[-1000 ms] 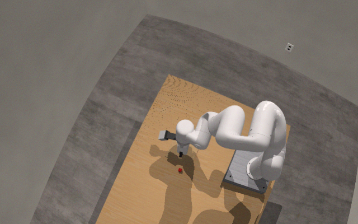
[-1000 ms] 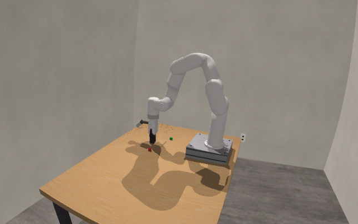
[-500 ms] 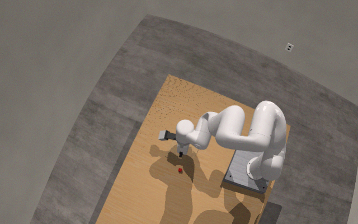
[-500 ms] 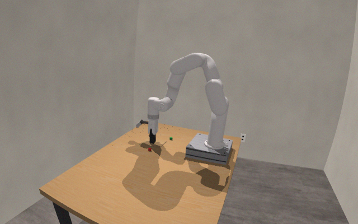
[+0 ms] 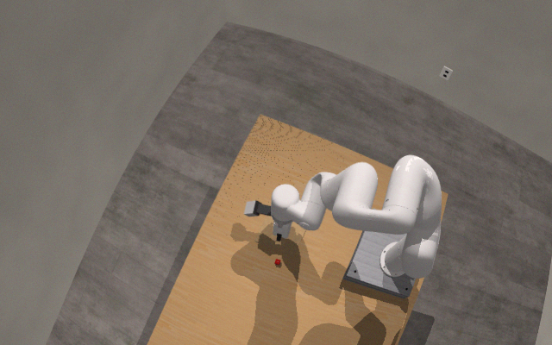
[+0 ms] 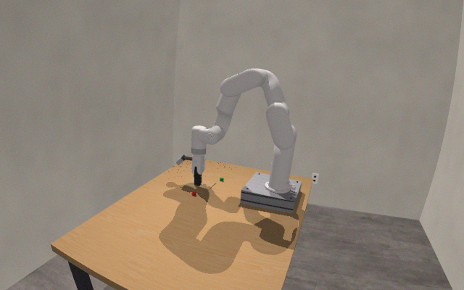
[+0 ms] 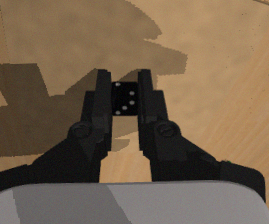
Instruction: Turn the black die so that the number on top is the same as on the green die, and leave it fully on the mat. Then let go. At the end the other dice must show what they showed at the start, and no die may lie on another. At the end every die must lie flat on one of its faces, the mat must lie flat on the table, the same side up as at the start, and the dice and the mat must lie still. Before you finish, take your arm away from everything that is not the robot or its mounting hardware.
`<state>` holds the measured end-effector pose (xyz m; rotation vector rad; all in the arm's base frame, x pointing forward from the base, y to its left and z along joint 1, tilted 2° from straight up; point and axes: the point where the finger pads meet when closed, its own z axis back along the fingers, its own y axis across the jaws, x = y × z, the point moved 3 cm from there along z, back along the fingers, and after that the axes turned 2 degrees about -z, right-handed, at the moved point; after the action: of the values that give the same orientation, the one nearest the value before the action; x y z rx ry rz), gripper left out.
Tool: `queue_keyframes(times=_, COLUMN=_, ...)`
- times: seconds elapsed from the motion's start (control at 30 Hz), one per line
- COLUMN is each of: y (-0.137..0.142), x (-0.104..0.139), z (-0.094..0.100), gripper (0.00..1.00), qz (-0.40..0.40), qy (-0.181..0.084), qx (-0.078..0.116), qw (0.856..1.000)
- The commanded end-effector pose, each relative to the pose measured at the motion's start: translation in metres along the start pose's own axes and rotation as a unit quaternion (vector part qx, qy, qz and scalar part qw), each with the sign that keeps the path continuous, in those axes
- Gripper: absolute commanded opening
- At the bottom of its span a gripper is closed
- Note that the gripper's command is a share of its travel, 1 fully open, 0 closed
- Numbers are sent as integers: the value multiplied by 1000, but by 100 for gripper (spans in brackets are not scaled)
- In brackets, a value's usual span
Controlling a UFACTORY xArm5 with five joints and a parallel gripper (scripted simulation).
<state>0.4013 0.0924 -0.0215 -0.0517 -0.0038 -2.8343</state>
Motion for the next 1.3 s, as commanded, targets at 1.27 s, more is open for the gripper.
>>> queue_keyframes(times=1.27, y=-1, x=-1, z=34, gripper=11, qz=0, qy=2, qx=0, qw=1000)
